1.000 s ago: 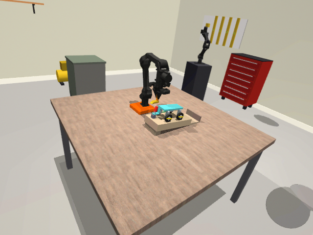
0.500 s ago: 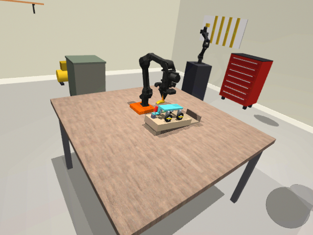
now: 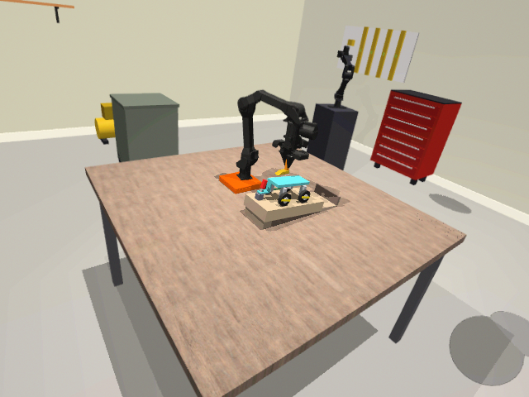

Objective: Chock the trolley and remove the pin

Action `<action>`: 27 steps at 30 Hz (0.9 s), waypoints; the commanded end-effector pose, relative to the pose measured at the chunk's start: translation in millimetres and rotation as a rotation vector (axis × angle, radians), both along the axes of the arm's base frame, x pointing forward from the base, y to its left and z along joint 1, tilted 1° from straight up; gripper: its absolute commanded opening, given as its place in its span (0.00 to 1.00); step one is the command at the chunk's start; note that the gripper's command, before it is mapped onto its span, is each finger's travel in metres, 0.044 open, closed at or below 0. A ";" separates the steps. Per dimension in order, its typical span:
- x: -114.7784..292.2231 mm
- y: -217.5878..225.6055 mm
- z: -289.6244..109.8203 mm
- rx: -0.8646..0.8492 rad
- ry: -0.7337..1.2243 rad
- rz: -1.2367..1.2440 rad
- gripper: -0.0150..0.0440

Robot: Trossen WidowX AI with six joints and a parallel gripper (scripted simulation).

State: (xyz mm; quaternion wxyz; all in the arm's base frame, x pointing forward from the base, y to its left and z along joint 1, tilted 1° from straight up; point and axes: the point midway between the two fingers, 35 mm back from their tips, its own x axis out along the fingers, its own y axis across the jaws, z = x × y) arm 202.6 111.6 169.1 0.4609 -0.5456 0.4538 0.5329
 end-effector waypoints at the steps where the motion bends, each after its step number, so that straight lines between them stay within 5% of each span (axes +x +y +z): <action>1: 0.9 14.4 -0.8 0.003 -0.002 -0.002 0.25; 16: 3.8 83.4 -5.4 0.009 -0.002 -0.002 0.25; 27: 3.9 90.3 -5.9 -0.098 -0.019 -0.004 0.25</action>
